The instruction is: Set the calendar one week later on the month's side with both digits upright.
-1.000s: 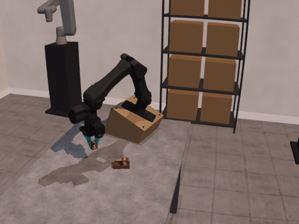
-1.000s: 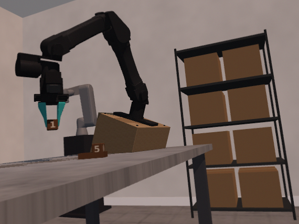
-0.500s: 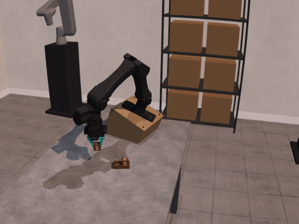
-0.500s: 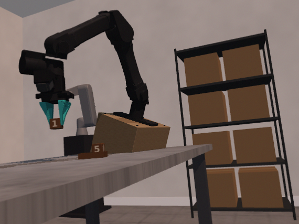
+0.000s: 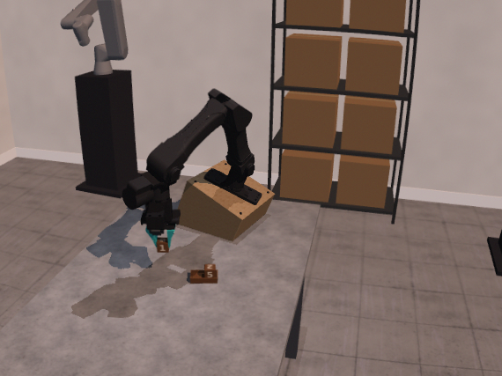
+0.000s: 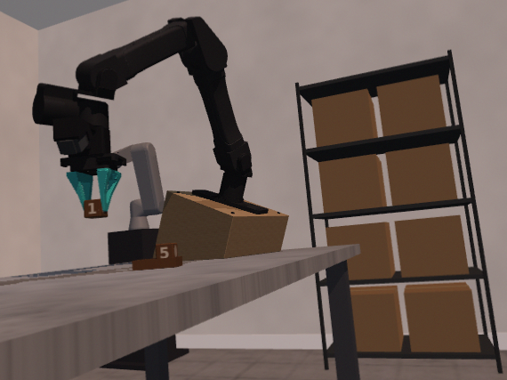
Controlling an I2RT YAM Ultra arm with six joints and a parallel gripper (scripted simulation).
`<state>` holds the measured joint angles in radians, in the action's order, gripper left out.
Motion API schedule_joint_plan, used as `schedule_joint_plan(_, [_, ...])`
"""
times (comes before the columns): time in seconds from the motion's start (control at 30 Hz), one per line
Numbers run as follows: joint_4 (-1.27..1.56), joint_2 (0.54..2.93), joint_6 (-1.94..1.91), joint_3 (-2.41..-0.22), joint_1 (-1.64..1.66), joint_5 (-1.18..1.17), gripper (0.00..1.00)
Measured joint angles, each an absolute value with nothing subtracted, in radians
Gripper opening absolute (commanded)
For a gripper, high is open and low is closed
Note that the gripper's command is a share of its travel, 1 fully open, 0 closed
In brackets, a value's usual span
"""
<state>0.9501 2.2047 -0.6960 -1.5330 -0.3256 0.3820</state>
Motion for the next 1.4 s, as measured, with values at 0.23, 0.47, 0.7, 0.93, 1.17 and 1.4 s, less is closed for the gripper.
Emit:
schedule_joint_plan(0.23, [0.929,2.221,-0.686,-1.511,-0.314,0.382,0.27])
schedule_joint_plan(0.47, [0.874,2.245,-0.67,-1.483,-0.297,0.382,0.27])
schedule_joint_plan(0.7, [0.78,2.312,-0.64,-1.438,-0.263,0.383,0.27])
schedule_joint_plan(0.93, [0.702,2.349,-0.614,-1.425,-0.247,0.383,0.27])
schedule_joint_plan(1.17, [0.658,2.37,-0.6,-1.42,-0.237,0.384,0.27])
schedule_joint_plan(1.4, [0.641,2.37,-0.596,-1.42,-0.237,0.385,0.27])
